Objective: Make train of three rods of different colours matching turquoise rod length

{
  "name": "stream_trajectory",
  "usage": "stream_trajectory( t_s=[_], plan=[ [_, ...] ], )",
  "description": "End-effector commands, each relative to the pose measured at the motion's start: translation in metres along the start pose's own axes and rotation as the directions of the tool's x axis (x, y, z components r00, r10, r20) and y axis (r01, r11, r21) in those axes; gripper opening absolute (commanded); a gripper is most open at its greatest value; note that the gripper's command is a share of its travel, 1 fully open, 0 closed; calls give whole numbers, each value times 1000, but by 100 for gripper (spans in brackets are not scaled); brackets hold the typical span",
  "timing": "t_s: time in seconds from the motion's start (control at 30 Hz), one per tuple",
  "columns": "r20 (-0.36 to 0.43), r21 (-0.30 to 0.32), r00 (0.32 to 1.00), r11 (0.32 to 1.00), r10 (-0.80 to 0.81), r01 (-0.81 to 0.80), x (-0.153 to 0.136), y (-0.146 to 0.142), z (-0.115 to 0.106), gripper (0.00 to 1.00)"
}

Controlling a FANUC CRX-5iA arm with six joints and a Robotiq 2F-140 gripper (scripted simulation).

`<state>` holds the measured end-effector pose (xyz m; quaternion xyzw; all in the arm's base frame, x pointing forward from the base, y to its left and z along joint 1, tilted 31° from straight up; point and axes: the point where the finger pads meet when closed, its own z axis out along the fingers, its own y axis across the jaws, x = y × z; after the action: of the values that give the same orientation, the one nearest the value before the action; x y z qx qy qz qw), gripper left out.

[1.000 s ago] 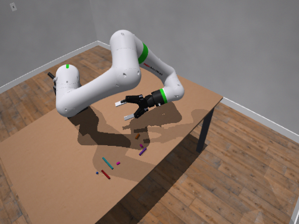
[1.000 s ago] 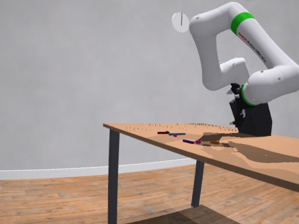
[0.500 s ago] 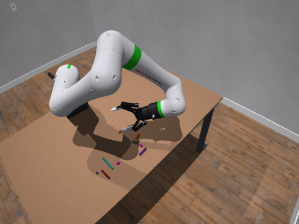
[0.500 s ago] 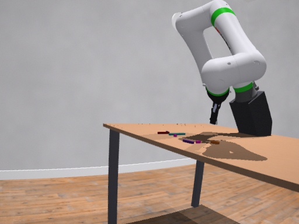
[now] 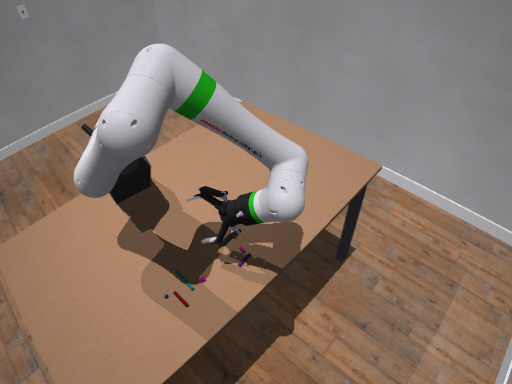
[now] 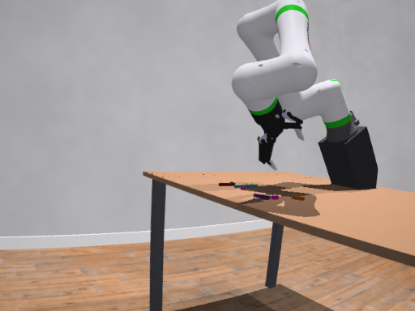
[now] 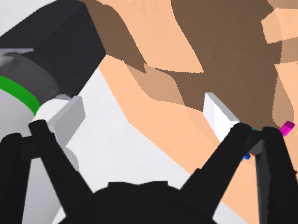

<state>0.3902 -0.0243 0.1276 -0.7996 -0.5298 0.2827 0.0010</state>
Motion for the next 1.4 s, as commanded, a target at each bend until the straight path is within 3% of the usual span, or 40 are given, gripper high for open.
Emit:
stream_trajectory(
  t_s=[0.0,0.13,0.17,0.5,0.63,0.7,0.73,1.2,1.27,1.3,1.37],
  plan=[
    [-102,-35,987,991,126,-130,-15,13,-1,100],
    [-146,-43,973,982,178,-186,-21,18,-2,100],
    [-208,-50,945,963,250,-266,-31,25,-3,100],
    [-411,-35,787,855,459,-517,-62,51,-6,100],
    [-489,-12,695,792,528,-610,-75,61,-7,100],
    [-489,-12,695,792,528,-610,-75,61,-7,100],
    [-540,10,621,742,568,-671,-85,69,-8,100],
    [-721,170,211,464,660,-869,-129,104,-12,100],
    [-721,170,211,464,660,-869,-129,104,-12,100],
    [-743,209,127,408,657,-889,-137,110,-13,100],
    [-755,237,68,368,652,-899,-143,115,-13,100]
  ],
)
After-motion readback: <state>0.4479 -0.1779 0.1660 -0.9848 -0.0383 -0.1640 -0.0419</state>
